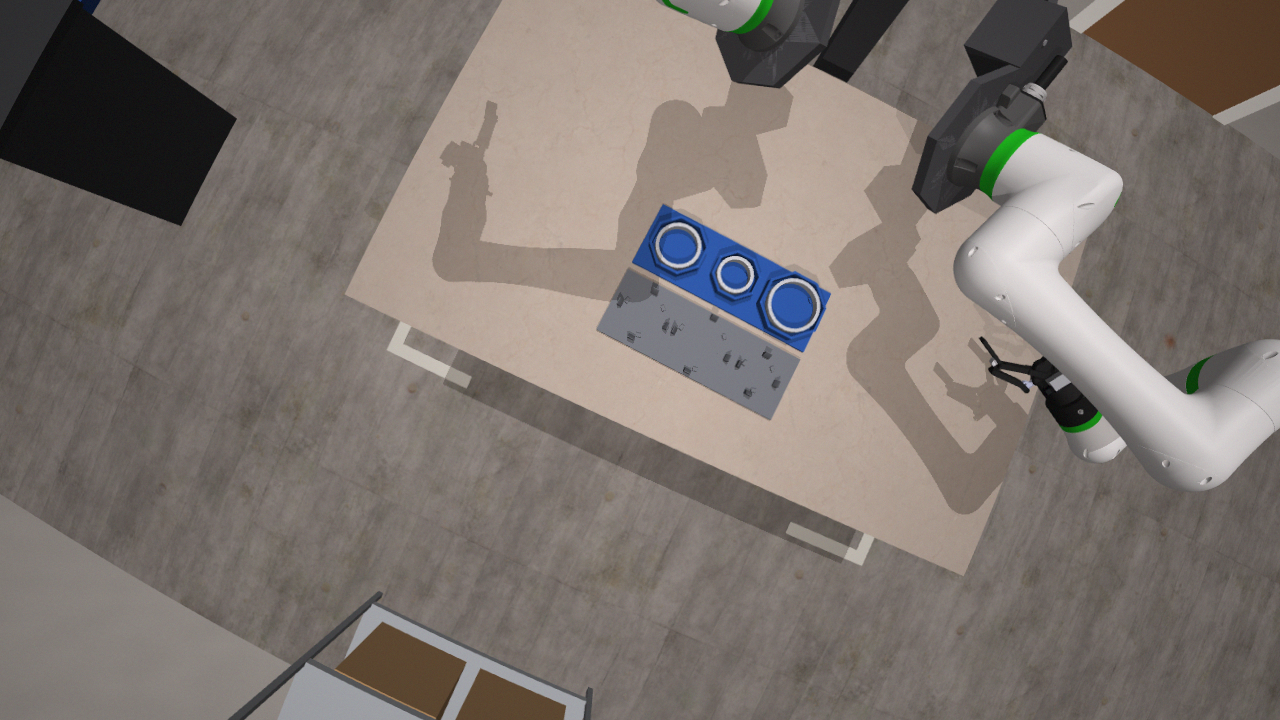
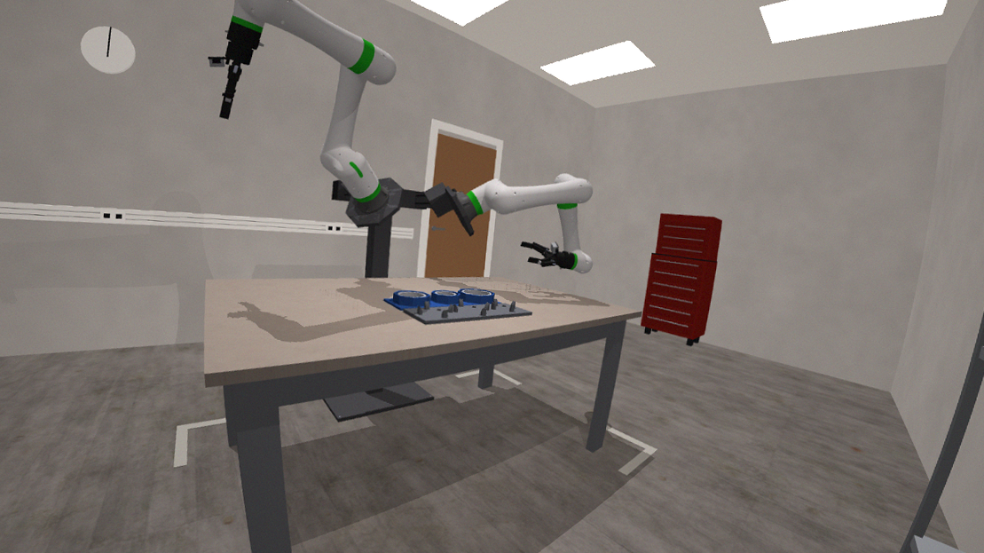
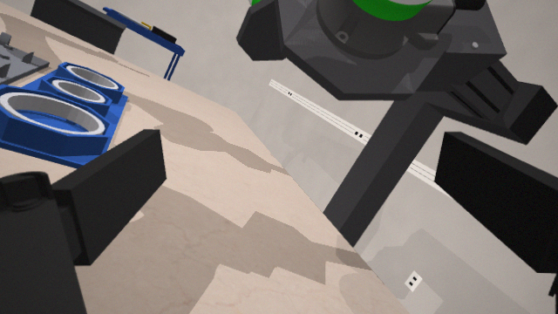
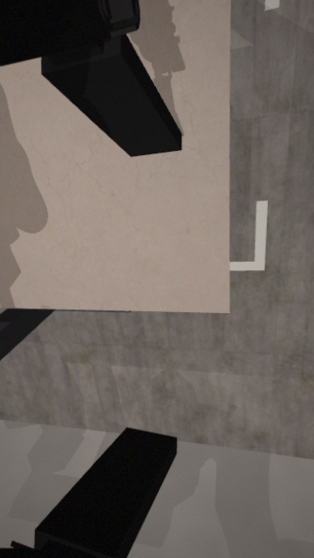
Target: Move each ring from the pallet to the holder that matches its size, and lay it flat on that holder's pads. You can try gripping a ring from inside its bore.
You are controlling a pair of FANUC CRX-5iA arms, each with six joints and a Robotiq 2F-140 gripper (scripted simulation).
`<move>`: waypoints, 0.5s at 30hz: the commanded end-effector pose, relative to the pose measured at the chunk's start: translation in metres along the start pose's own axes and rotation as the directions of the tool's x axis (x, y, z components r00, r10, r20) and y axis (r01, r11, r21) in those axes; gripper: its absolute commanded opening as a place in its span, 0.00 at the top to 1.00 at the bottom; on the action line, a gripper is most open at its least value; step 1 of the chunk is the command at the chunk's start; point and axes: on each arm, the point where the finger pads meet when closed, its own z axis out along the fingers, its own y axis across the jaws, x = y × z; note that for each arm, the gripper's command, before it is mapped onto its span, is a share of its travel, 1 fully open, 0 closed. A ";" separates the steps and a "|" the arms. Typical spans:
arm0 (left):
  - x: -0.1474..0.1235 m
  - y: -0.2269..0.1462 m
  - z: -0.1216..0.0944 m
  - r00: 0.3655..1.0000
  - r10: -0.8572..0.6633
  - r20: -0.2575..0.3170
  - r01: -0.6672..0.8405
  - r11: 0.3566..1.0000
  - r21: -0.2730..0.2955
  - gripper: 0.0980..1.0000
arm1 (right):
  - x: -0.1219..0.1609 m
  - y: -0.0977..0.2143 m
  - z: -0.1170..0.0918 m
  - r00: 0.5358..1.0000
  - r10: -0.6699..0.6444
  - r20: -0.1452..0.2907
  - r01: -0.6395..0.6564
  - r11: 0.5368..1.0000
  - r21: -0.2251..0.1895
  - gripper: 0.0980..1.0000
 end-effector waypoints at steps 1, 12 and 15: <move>0.000 0.000 0.000 1.000 0.000 0.001 0.000 1.000 0.000 0.00 | 0.000 0.000 -0.001 1.000 0.000 -0.002 0.000 1.000 -0.001 0.00; 0.002 -0.026 0.028 0.979 0.163 0.122 -0.147 0.980 -0.133 0.00 | 0.000 0.000 -0.001 1.000 0.000 -0.002 0.000 1.000 -0.001 0.00; 0.002 -0.041 0.042 0.953 0.248 0.174 -0.211 0.956 -0.205 0.00 | 0.000 0.000 -0.001 1.000 0.000 -0.002 0.000 1.000 -0.001 0.00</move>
